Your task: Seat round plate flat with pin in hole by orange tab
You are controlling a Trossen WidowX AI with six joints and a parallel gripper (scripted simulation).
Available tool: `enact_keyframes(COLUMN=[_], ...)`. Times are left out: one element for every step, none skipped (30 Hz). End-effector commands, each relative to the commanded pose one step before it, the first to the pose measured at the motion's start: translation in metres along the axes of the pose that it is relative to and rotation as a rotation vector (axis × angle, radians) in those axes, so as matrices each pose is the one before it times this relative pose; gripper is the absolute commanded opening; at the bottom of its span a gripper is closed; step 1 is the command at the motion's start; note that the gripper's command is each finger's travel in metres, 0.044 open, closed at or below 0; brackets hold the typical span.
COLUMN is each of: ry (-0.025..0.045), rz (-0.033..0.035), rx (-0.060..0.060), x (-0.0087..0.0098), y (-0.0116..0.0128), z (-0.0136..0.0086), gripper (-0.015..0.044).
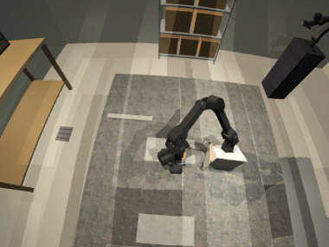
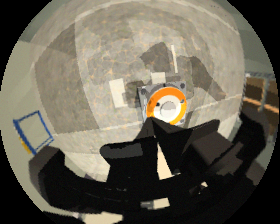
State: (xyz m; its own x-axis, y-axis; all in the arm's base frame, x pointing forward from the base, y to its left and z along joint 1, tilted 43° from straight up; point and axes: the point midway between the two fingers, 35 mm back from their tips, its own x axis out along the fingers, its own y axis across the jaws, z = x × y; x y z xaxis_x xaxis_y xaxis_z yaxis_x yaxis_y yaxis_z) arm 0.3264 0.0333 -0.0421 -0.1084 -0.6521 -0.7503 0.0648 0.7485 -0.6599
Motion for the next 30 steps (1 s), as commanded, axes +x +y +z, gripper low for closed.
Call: enact_keyframes(ry=[0.01096,-0.00001,0.00002,0.00004,0.00004,0.00003,0.00001,0.00000,-0.00001,-0.00002,-0.00003,-0.00004,-0.00005,-0.00005,-0.00006,-0.00005,-0.00005,-0.00005,-0.00005,-0.00005,-0.00005,-0.00004,-0.00005,-0.00005,-0.00004,-0.00003,-0.00003,-0.00004,-0.00004,-0.00004], rz=[-0.01029,-0.00035,-0.00044,-0.00033,-0.00026,-0.00016,-0.00006,0.00000,0.00000,0.00000,0.00000,-0.00001,-0.00001,-0.00002,-0.00003,-0.00004,-0.00004,-0.00005,-0.00005,-0.00006,-0.00006,-0.00005,-0.00007,-0.00008,-0.00009,-0.00008,-0.00007,-0.00007,-0.00006,-0.00007], rx=[0.0037,0.0001,0.0001,0.0000,0.0000,0.0000,0.0000,0.0000,0.0000,0.0000,0.0000,0.0000,0.0000,0.0000,0.0000,0.0001,0.0001,0.0001,0.0001,0.0001,0.0001,0.0000,0.0001,0.0001,0.0000,0.0000,0.0000,0.0000,0.0000,0.0000], x=[0.02210,0.00626,0.00622,0.00403,0.00288,0.00171,0.00059,0.00000,0.00000,-0.00001,-0.00001,-0.00002,-0.00002,-0.00002,-0.00001,-0.00001,-0.00001,0.00000,0.00002,0.00014,0.00015,0.00004,0.00011,0.00015,0.00020,0.00003,0.00003,0.00004,-0.00004,0.00002], y=[-0.00252,-0.00009,-0.00015,-0.00008,-0.00007,-0.00005,-0.00002,0.00000,-0.00005,-0.00009,-0.00013,-0.00019,-0.00028,-0.00038,-0.00047,-0.00054,-0.00055,-0.00054,-0.00054,-0.00057,-0.00056,-0.00059,-0.00082,-0.00099,-0.00108,-0.00099,-0.00093,-0.00093,-0.00088,-0.00095], z=[-0.00145,-0.00022,-0.00035,-0.00051,-0.00040,-0.00025,-0.00009,0.00000,0.00023,0.00043,0.00065,0.00088,0.00108,0.00125,0.00133,0.00135,0.00136,0.00138,0.00145,0.00139,0.00128,0.00118,0.00141,0.00142,0.00121,0.00110,0.00108,0.00109,0.00110,0.00112], gripper=[0.0000,0.0000,0.0000,0.0000,0.0000,0.0000,0.0000,0.0000,0.0000,0.0000,0.0000,0.0000,0.0000,0.0000,0.0000,0.0000,0.0000,0.0000,0.0000,0.0000,0.0000,0.0000,0.0000,0.0000,0.0000,0.0000,0.0000,0.0000,0.0000,0.0000])
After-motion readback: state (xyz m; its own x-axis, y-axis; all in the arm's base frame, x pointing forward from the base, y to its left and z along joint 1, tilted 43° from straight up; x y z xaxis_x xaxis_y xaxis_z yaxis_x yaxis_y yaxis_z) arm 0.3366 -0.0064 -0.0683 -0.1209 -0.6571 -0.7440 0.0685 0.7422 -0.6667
